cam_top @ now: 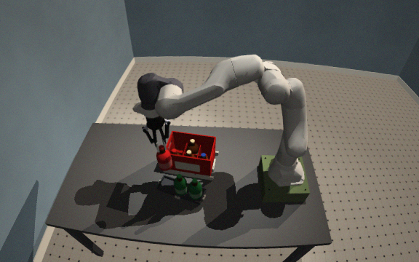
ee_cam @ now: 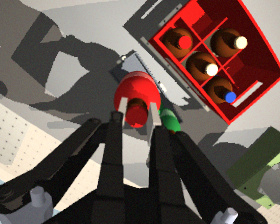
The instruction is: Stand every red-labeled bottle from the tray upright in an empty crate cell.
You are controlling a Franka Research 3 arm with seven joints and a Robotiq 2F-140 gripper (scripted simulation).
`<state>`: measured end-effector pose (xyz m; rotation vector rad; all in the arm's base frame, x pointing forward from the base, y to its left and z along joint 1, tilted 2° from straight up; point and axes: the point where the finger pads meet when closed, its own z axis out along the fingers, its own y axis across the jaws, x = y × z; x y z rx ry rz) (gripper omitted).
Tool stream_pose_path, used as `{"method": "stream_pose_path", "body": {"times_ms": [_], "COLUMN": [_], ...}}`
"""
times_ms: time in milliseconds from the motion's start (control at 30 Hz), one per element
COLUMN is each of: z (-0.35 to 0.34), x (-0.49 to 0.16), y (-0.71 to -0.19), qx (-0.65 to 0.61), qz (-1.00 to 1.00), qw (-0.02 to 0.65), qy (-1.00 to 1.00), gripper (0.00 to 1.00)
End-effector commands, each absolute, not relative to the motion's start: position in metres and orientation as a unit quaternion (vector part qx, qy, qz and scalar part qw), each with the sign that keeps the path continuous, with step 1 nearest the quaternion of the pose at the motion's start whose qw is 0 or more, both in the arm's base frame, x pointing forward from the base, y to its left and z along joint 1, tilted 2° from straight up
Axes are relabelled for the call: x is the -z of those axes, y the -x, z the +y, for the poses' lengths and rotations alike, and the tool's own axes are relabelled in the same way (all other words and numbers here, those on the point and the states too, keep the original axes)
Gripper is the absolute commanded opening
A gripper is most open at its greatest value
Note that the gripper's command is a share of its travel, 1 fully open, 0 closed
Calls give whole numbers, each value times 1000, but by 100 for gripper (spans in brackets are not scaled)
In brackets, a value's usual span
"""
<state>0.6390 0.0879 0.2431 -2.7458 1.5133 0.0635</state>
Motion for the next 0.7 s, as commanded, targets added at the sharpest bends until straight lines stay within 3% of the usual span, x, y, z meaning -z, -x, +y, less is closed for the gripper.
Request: {"method": "stream_pose_path", "body": {"times_ms": [0, 667], "z": [87, 73], "x": [-250, -249], "y": [-641, -629], "qx": [-14, -14], "qz": [480, 480], "qw": [9, 9], "qy": [877, 877], "gripper": [0, 0]}}
